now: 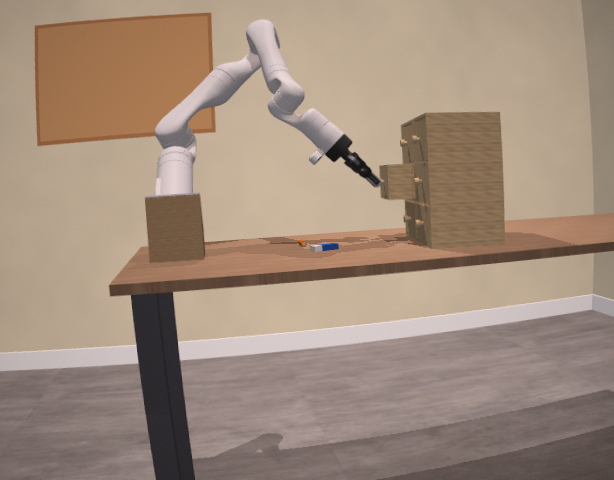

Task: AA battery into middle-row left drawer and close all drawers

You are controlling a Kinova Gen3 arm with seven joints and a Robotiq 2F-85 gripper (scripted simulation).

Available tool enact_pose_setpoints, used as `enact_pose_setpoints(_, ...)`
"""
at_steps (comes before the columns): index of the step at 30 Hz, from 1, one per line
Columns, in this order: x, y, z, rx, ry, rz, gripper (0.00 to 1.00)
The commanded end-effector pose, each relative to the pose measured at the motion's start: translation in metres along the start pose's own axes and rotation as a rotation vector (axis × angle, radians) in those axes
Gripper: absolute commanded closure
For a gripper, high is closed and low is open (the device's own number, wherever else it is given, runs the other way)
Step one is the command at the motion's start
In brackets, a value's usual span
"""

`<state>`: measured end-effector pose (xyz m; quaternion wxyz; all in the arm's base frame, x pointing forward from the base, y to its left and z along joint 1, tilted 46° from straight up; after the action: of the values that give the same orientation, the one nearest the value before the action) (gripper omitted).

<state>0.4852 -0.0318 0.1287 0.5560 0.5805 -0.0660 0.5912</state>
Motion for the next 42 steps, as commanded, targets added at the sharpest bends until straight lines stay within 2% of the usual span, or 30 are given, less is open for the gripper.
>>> enact_pose_setpoints(1, 0.001, 0.002, 0.000, -0.005, 0.006, 0.002, 0.67)
enact_pose_setpoints(7, -0.001, 0.009, -0.008, -0.003, 0.005, 0.001, 0.67)
enact_pose_setpoints(15, -0.004, 0.035, -0.033, -0.004, 0.006, 0.002, 0.67)
enact_pose_setpoints(24, -0.005, 0.040, -0.037, -0.004, 0.006, 0.001, 0.67)
enact_pose_setpoints(27, -0.005, 0.052, -0.041, -0.006, 0.009, 0.002, 0.67)
enact_pose_setpoints(31, -0.007, 0.078, -0.052, -0.005, 0.010, 0.002, 0.67)
enact_pose_setpoints(33, -0.007, 0.083, -0.054, 0.004, 0.023, 0.000, 0.67)
enact_pose_setpoints(42, -0.008, 0.085, -0.053, 0.013, 0.026, 0.000, 0.67)
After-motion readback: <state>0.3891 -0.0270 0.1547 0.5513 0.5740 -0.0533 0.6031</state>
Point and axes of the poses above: the point where the finger pads meet when closed, its own y axis back along the fingers, its own x axis across the jaws, z = x × y, the point moved 4 cm from there along y, back along the fingers, and after that the axes turned 8 degrees about -y, right-handed, at the moved point
